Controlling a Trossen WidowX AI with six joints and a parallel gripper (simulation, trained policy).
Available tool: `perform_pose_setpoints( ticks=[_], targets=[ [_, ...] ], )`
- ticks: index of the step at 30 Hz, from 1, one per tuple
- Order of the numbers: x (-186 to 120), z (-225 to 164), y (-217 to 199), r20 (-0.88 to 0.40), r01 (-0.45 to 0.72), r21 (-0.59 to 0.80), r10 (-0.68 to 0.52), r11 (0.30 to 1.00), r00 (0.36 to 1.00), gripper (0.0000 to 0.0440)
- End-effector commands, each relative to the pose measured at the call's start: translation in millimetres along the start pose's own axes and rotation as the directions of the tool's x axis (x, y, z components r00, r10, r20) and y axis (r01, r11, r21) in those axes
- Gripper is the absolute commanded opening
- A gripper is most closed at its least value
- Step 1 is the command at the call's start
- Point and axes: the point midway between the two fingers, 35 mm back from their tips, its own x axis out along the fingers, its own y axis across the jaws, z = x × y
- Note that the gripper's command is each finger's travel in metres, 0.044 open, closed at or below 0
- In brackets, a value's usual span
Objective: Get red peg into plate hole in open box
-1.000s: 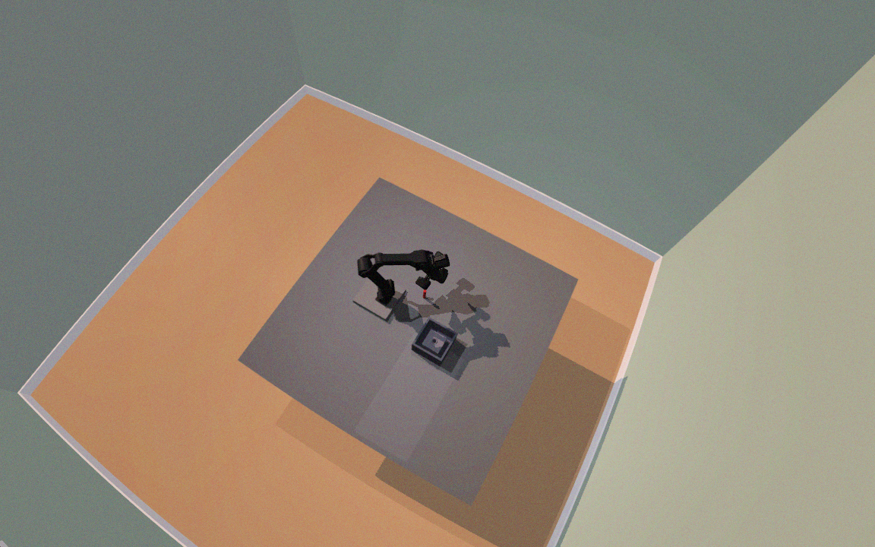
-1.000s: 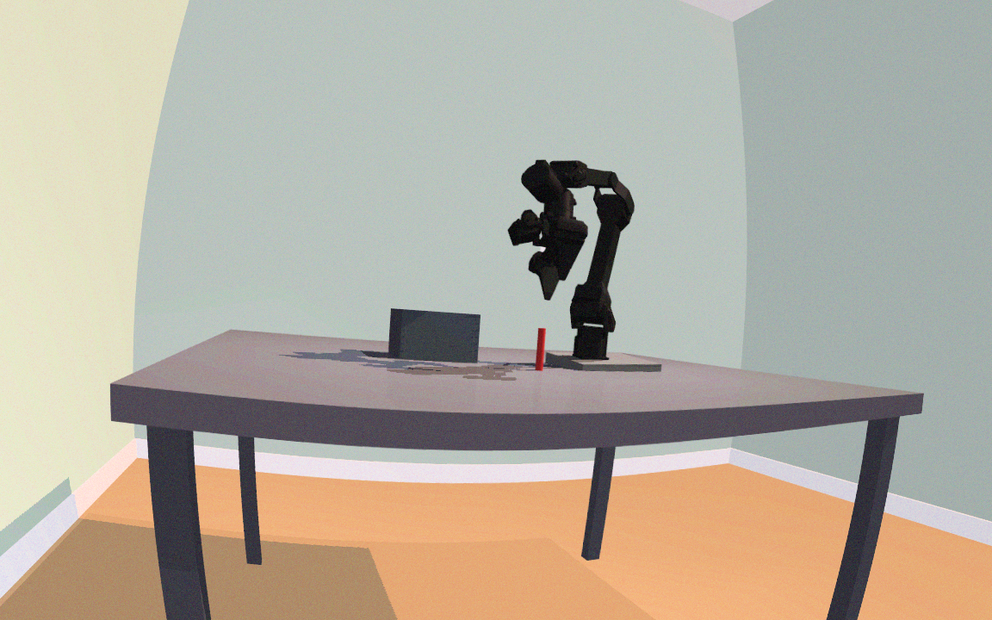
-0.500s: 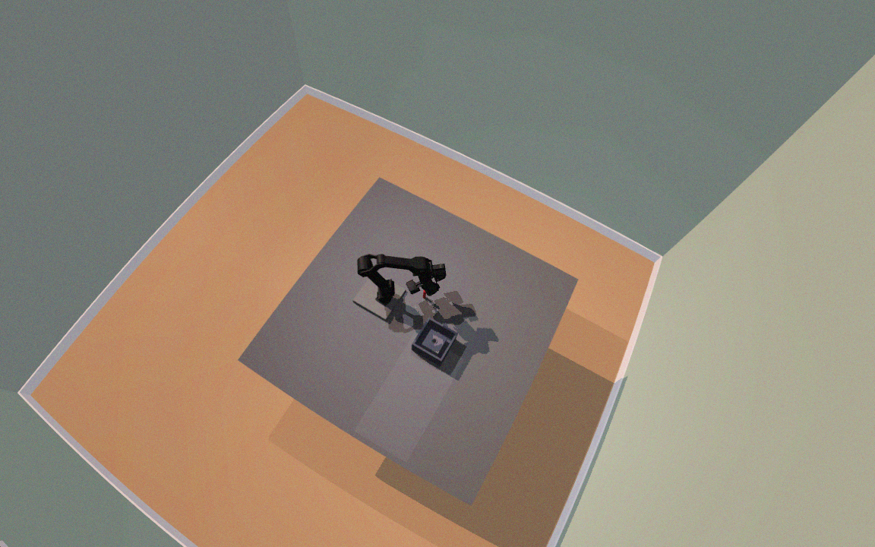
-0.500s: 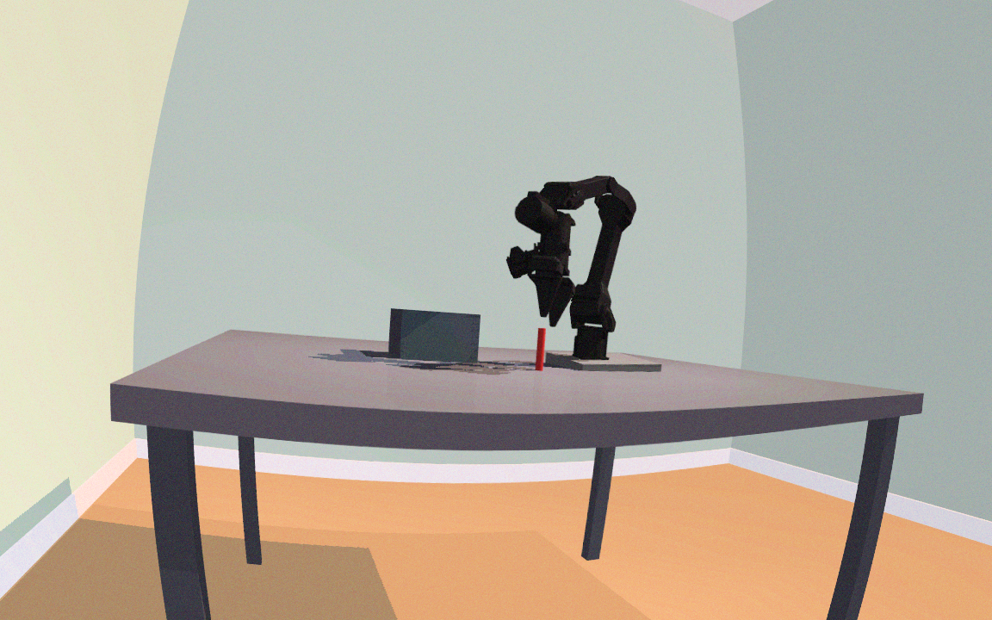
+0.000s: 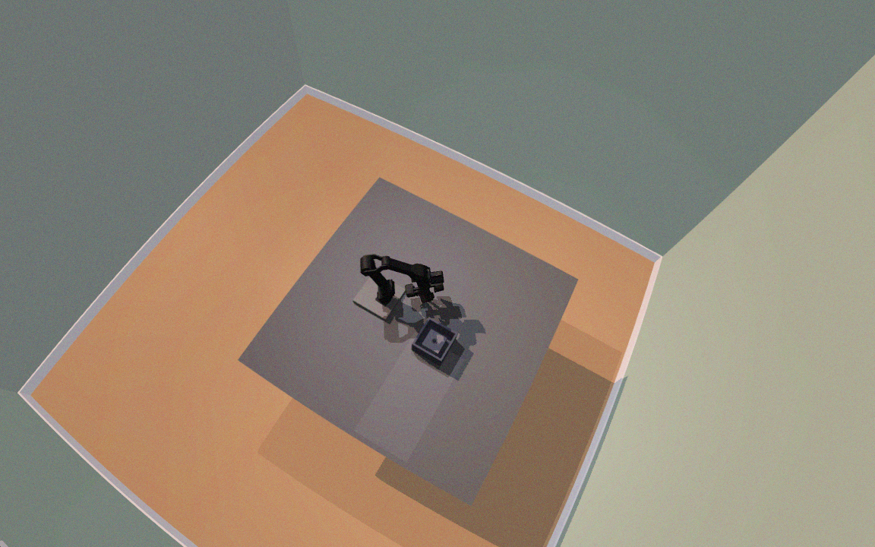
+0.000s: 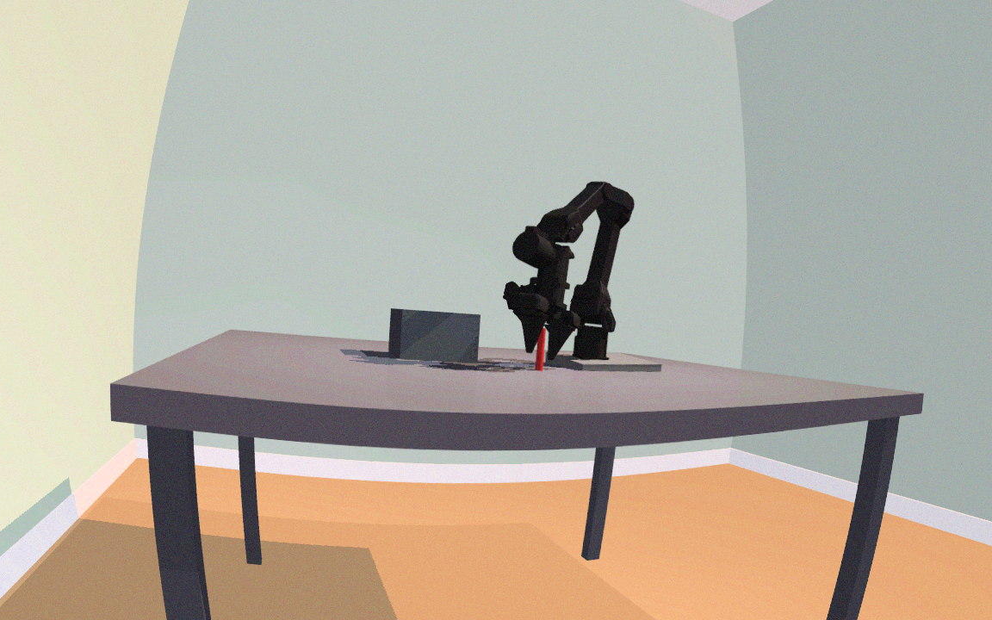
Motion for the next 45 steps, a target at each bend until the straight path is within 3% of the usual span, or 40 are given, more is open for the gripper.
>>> perform_pose_setpoints(
  ticks=[1,15,33,45],
  targets=[
    [12.5,2.1,-5.0,0.008,0.007,0.063,-0.007,0.998,1.000,0.0354],
    [14.4,4.2,-8.1,-0.056,0.032,0.142,-0.024,0.989,0.998,0.0000],
    [-52.6,50.8,25.0,0.150,-0.084,0.013,0.081,0.996,0.985,0.0000],
    [-88.6,101.7,33.4,0.275,-0.098,0.020,0.089,0.995,0.957,0.0000]
  ],
)
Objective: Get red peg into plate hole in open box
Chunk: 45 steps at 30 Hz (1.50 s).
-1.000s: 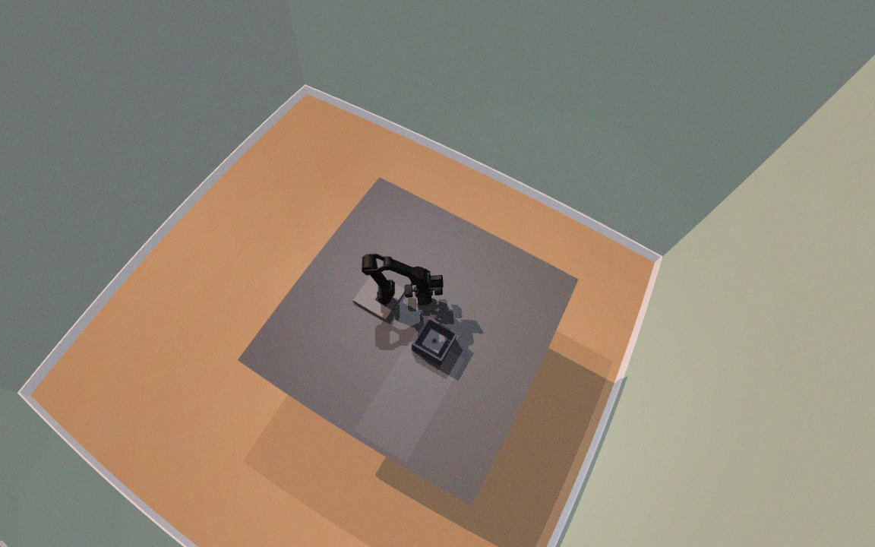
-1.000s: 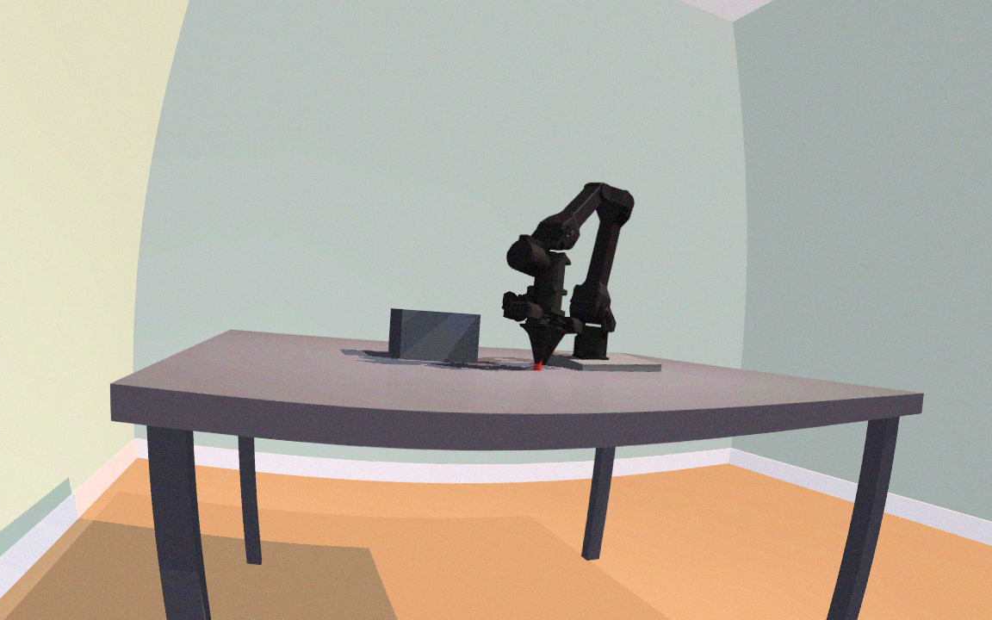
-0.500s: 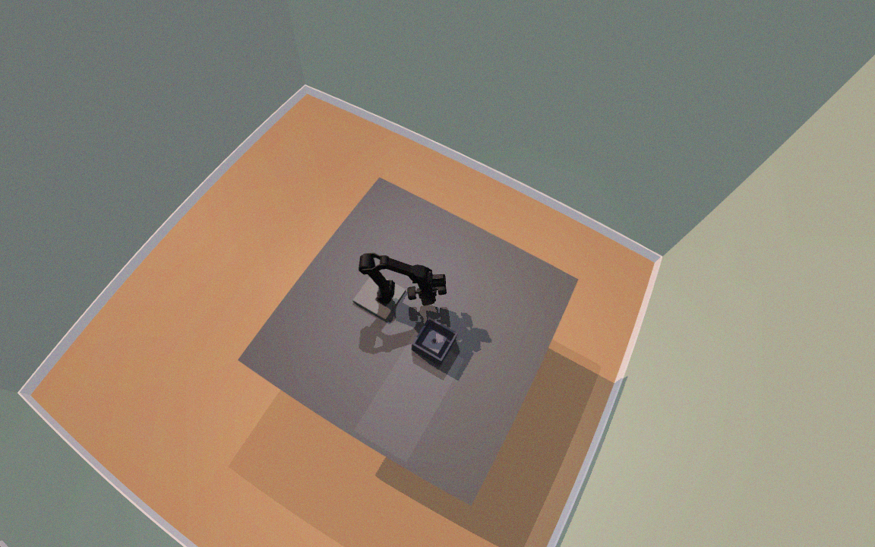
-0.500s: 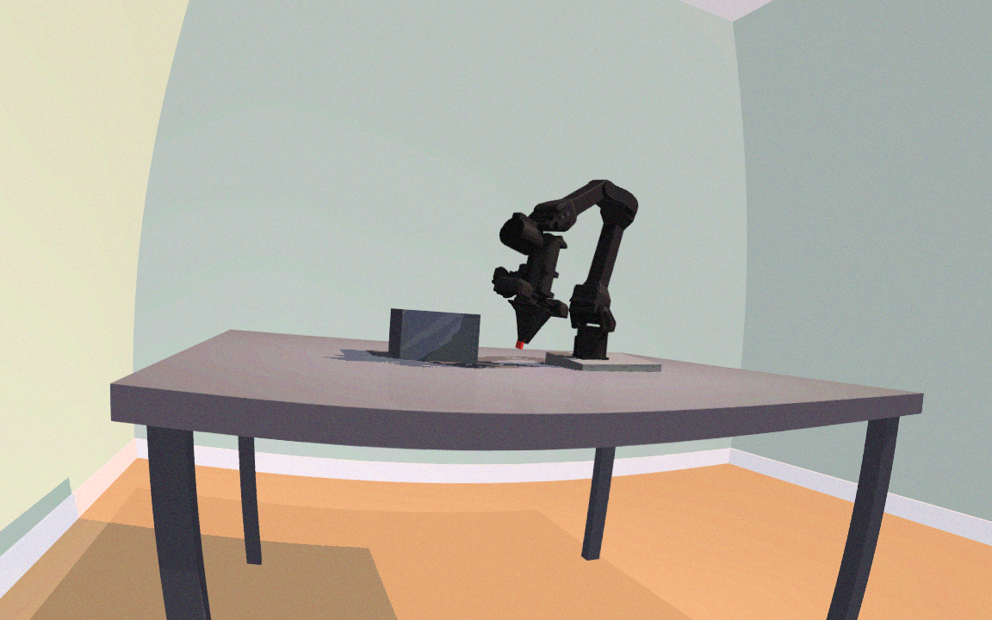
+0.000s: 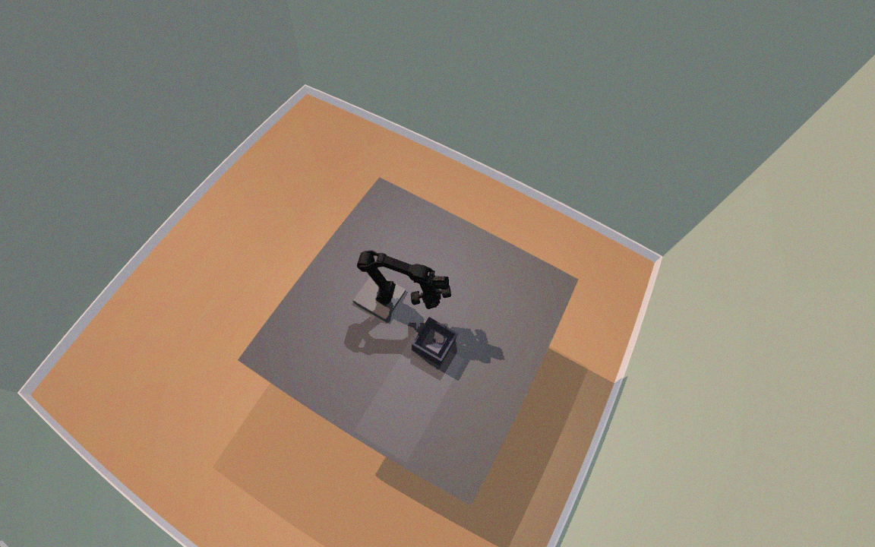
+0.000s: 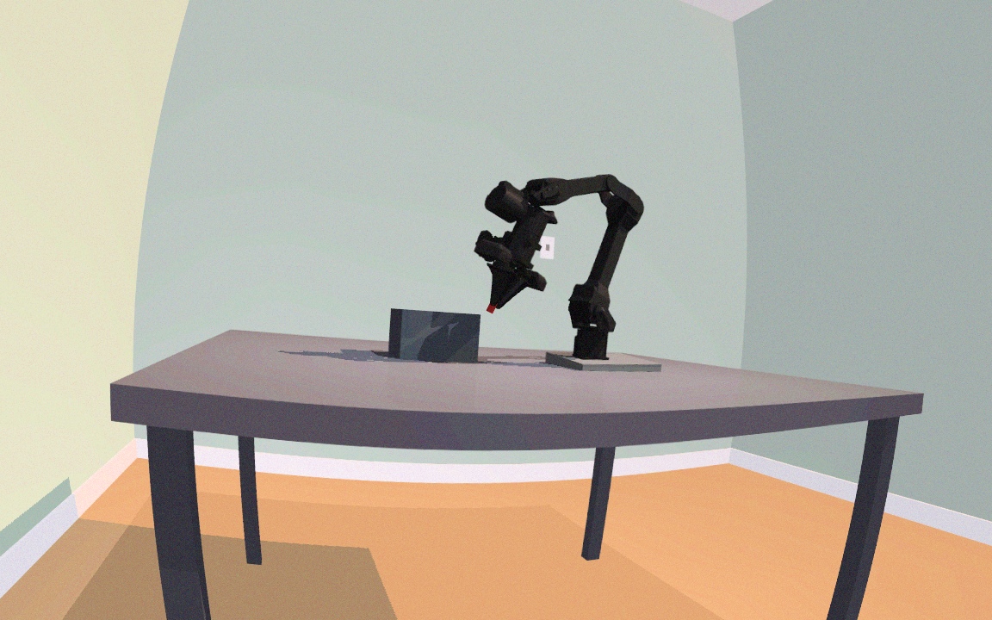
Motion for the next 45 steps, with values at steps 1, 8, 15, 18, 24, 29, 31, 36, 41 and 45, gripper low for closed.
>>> perform_pose_setpoints(
  ticks=[1,8,15,18,24,29,31,36,41,45],
  targets=[
    [-3.5,21.4,1.4,0.043,0.007,0.010,-0.008,1.000,0.999,0.0000],
    [-1.2,51.4,-0.8,0.094,0.021,0.044,-0.025,0.999,0.995,0.0000],
    [4.6,75.8,-5.1,0.131,0.034,0.077,-0.044,0.996,0.990,0.0000],
    [8.0,85.2,-7.2,0.143,0.039,0.092,-0.052,0.995,0.988,0.0000],
    [16.1,103.2,-11.7,0.163,0.048,0.122,-0.067,0.991,0.984,0.0001],
    [23.6,117.1,-15.4,0.171,0.055,0.146,-0.080,0.988,0.982,0.0003],
    [26.6,122.1,-16.6,0.172,0.058,0.155,-0.084,0.986,0.981,0.0004],
    [34.1,132.4,-18.5,0.165,0.064,0.172,-0.093,0.983,0.982,0.0009],
    [42.4,139.5,-20.6,0.148,0.076,0.183,-0.104,0.980,0.984,0.0013],
    [50.7,142.5,-23.2,0.128,0.092,0.188,-0.117,0.978,0.985,0.0015]
  ],
)
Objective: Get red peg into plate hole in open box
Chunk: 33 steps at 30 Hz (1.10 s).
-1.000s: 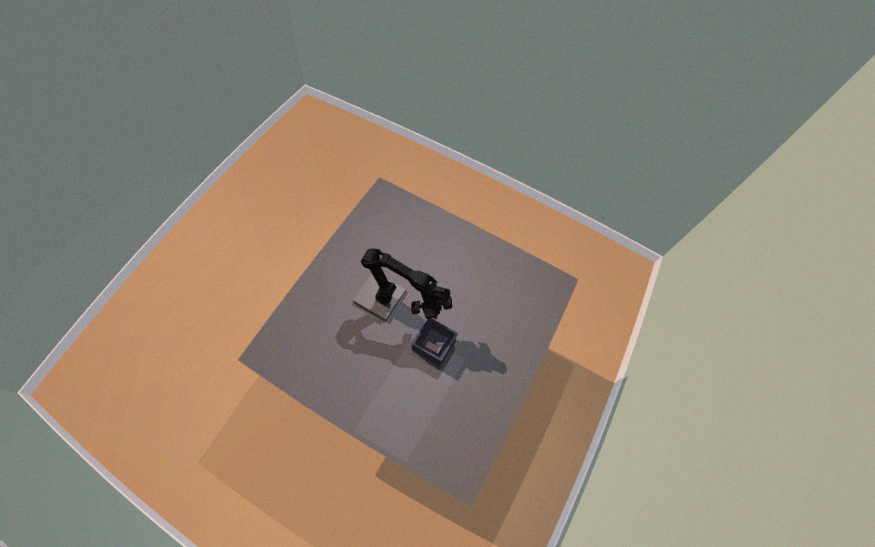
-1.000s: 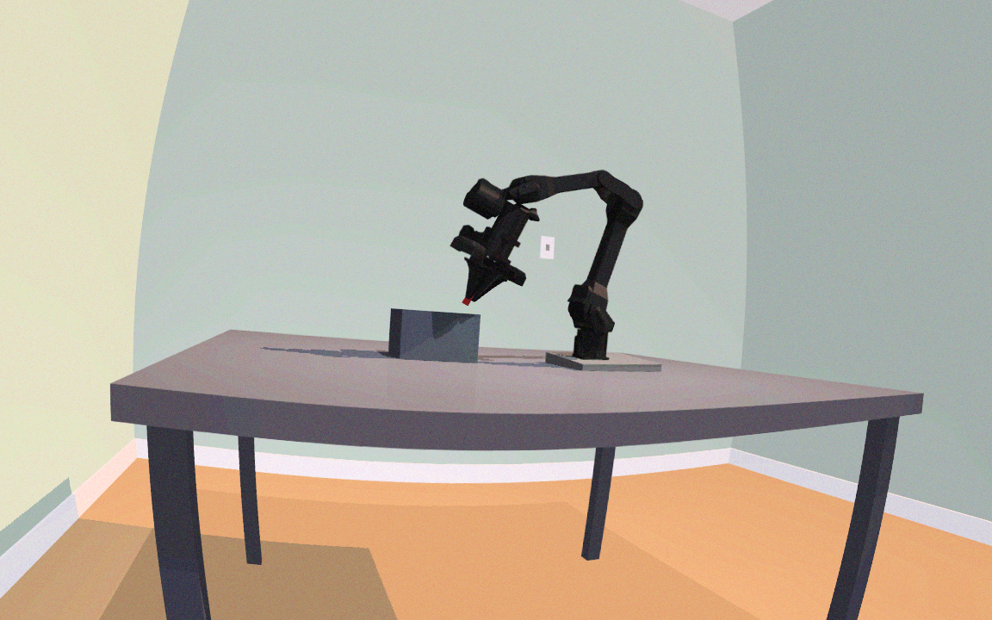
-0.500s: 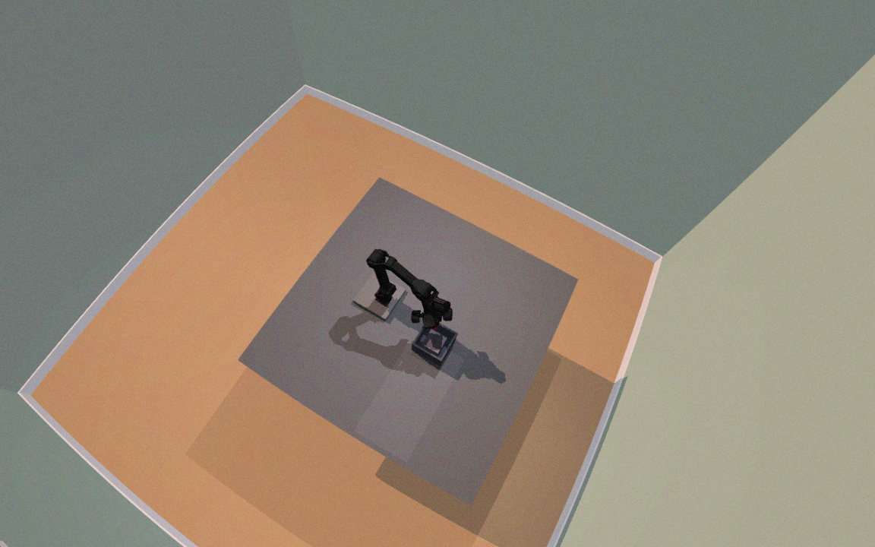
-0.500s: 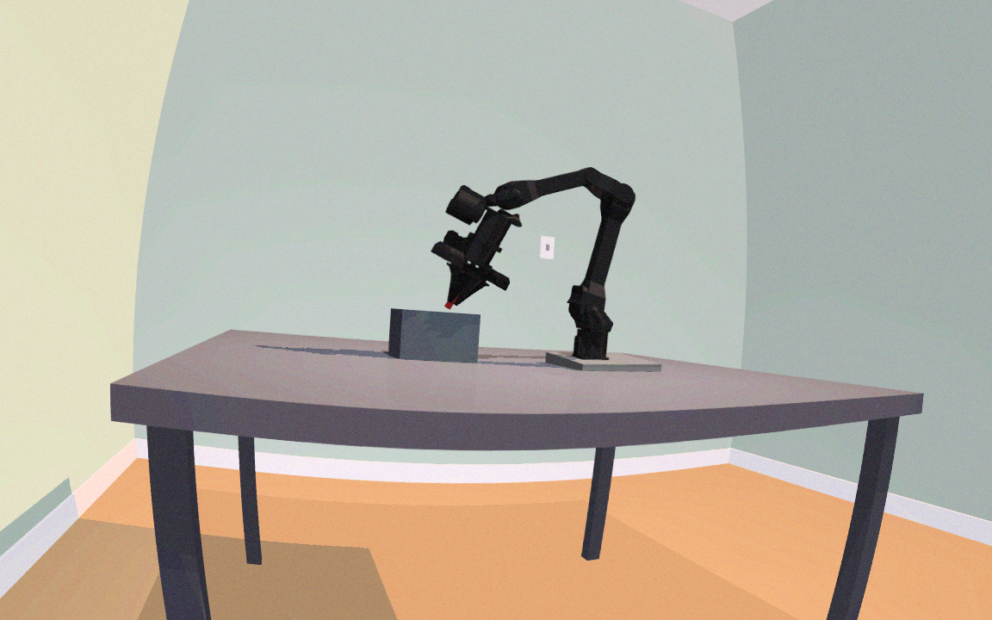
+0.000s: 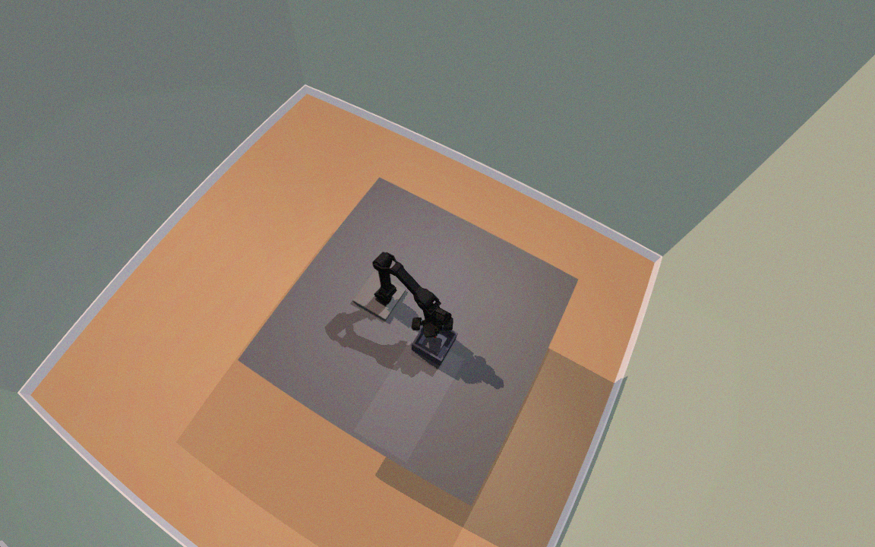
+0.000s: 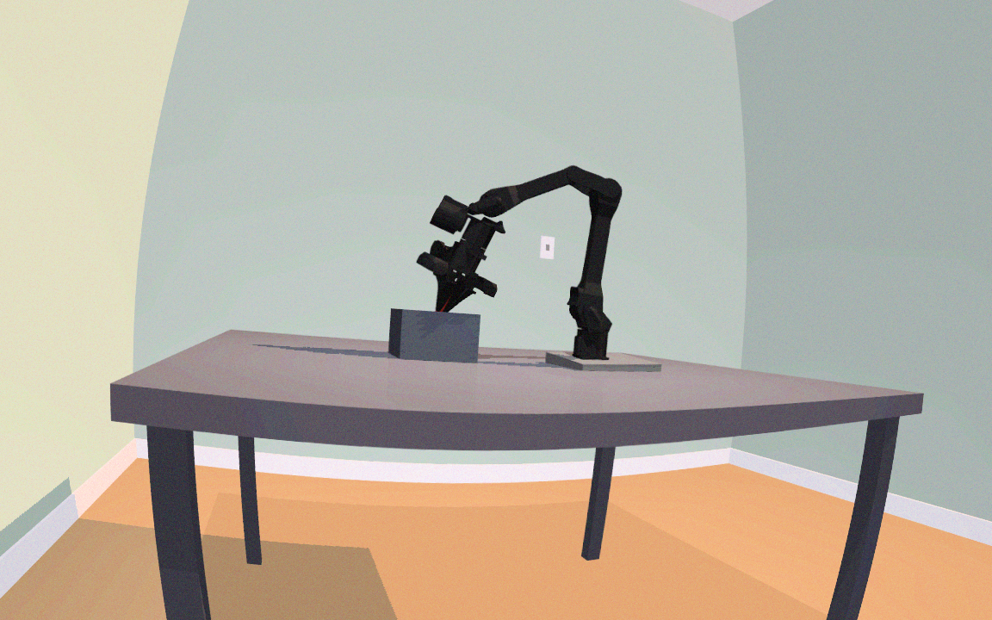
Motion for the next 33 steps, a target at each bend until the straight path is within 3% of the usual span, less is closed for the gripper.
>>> perform_pose_setpoints(
  ticks=[1,9,17,33],
  targets=[
    [10.0,3.2,0.7,-0.019,0.013,-0.001,-0.013,1.000,1.000,0.0014],
    [29.6,3.8,-2.3,-0.048,0.058,-0.019,-0.059,0.998,0.997,0.0012],
    [39.1,9.0,-4.4,-0.061,0.096,-0.071,-0.101,0.993,0.993,0.0161],
    [37.1,39.8,22.0,-0.062,0.113,-0.144,-0.122,0.983,0.991,0.0138]
  ],
)
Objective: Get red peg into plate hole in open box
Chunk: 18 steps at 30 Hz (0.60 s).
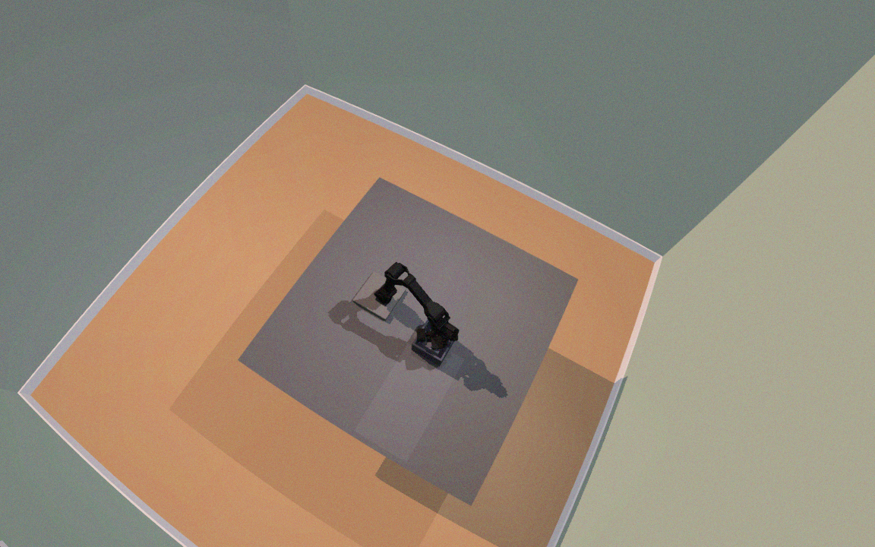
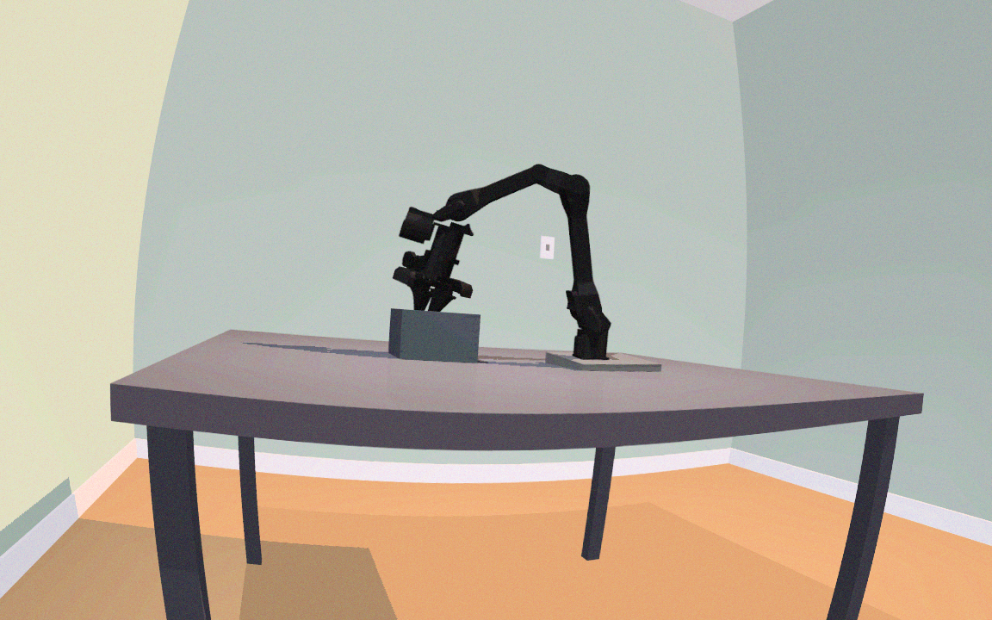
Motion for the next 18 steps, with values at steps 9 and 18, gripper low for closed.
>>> perform_pose_setpoints(
  ticks=[9,18],
  targets=[
    [1.7,26.7,9.0,-0.017,0.019,-0.038,-0.020,0.999,1.000,0.0129],
    [6.4,43.4,4.9,-0.039,0.047,-0.047,-0.049,0.998,0.998,0.0124]
  ],
)
